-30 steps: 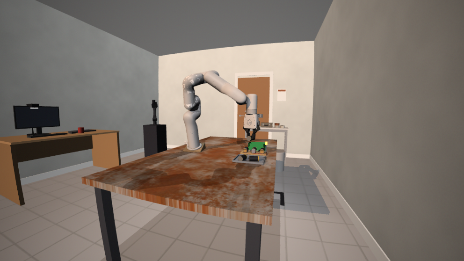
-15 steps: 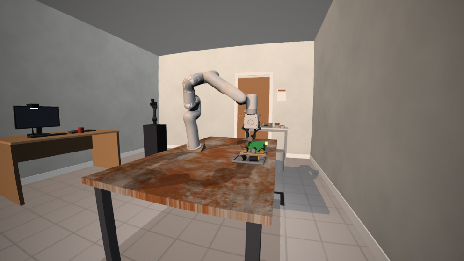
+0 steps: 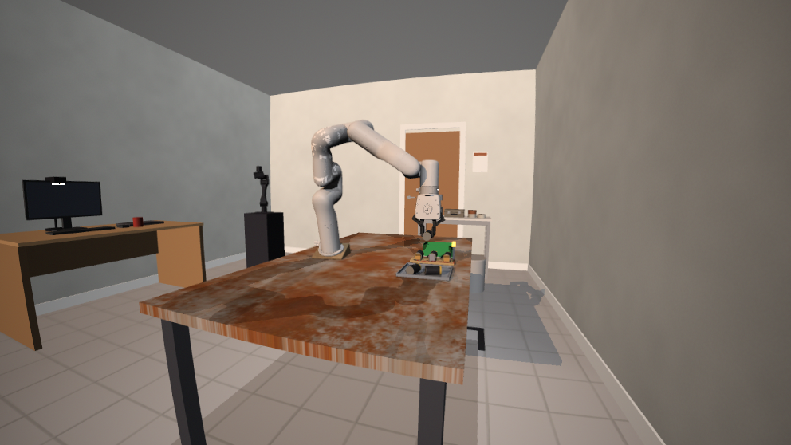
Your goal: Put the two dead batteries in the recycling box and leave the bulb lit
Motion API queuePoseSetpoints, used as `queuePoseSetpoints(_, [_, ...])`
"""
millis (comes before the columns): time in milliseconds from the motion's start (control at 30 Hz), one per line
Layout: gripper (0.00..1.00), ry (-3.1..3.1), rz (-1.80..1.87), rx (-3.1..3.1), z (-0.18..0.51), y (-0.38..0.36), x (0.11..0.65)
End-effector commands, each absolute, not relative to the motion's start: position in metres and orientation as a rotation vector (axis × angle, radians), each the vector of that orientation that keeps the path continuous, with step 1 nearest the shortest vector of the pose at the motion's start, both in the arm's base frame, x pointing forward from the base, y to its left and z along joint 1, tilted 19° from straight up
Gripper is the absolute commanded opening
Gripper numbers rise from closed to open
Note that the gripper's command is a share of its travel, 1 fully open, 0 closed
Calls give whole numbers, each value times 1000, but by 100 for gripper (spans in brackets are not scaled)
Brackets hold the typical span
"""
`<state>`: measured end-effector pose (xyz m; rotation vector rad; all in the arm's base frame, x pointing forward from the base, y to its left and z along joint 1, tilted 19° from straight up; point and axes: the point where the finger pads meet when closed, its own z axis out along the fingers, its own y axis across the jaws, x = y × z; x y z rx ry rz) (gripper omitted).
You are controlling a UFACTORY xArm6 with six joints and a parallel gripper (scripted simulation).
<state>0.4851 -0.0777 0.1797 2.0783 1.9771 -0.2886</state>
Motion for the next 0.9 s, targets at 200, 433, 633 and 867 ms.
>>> queuePoseSetpoints(200, [28,1976,-283,2075,181,-74,488])
queuePoseSetpoints(433, [28,1976,-283,2075,180,-74,488])
queuePoseSetpoints(633, [28,1975,-283,2076,180,-74,488])
queuePoseSetpoints(867, [28,1975,-283,2076,180,-74,488])
